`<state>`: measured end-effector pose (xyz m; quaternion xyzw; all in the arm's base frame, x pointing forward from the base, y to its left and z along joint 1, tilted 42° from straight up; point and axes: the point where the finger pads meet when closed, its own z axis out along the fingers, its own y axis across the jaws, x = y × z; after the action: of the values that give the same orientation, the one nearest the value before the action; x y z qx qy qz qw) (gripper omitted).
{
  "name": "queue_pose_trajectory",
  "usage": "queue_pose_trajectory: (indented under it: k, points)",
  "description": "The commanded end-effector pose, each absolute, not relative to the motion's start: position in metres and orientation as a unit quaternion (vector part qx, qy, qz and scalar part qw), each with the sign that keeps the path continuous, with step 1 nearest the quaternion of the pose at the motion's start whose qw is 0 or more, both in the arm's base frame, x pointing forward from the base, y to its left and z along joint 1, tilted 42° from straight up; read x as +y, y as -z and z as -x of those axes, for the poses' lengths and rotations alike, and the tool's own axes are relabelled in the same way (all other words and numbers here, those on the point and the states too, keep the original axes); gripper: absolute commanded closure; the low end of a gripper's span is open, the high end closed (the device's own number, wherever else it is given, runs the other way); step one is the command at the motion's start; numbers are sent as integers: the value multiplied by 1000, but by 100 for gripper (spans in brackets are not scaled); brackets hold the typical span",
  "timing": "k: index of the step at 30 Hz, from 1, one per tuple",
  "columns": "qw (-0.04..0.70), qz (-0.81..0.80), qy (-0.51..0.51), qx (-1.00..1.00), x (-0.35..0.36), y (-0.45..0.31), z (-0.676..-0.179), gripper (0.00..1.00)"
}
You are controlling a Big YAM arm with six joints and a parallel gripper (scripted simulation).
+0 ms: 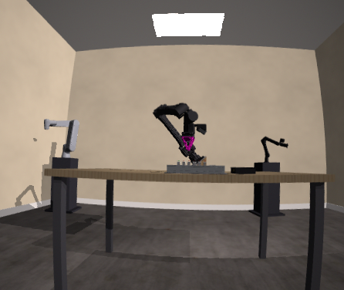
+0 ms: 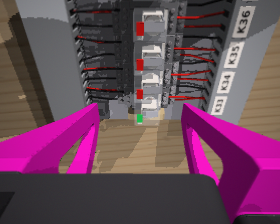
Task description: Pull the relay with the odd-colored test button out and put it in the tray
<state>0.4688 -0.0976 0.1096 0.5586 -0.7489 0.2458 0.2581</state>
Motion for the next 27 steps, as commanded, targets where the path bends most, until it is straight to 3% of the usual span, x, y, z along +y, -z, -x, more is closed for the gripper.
queue_pose_trajectory:
  k: [1,13,27]
  points:
    - [240,-553,-258,-755,-93,-124,-487,41]
    - [234,-559,-259,-752,-37,-79,-506,41]
    - [231,-556,-261,-755,-21,-66,-510,41]
